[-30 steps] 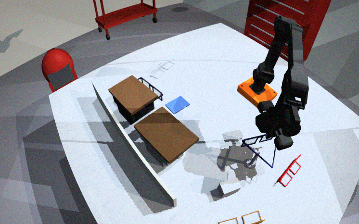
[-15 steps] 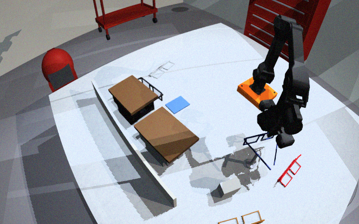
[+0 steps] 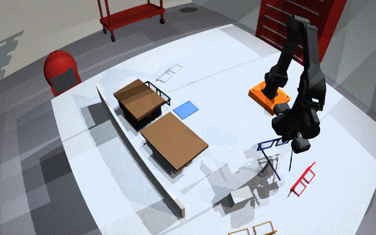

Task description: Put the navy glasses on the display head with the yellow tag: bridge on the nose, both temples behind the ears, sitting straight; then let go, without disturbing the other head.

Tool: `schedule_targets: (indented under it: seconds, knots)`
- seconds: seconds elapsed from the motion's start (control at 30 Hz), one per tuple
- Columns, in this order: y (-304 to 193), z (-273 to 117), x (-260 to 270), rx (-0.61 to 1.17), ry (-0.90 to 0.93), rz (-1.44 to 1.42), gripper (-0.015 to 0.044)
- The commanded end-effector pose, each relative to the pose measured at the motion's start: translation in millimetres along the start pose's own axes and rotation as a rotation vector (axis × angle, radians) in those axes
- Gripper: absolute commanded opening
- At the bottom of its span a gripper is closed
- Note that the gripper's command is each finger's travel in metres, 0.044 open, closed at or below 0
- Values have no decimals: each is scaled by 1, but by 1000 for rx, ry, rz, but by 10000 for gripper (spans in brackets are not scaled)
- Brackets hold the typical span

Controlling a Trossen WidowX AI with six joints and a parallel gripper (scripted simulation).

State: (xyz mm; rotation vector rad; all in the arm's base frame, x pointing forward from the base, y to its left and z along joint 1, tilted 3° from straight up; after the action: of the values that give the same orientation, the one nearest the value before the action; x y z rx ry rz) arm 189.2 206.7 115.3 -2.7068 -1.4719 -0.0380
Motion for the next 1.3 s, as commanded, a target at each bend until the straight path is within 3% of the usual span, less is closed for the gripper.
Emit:
schedule_targets:
  seconds: [0.0, 1.27]
  knots:
    - [-4, 2, -3, 4, -5, 4, 0]
    - [-7, 2, -5, 5, -5, 4, 0]
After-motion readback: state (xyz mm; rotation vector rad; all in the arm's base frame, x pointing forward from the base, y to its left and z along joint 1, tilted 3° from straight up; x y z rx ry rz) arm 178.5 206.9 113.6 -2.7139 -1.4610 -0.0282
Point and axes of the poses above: the point midway between the two fingers, 35 mm back from their tips, its own z axis out along the fingers, its own x axis across the jaws, y = z × x, the point moved 4 cm from there along -z, back along the fingers, and after that the axes turned 8 degrees about z, right-handed, at the moved point
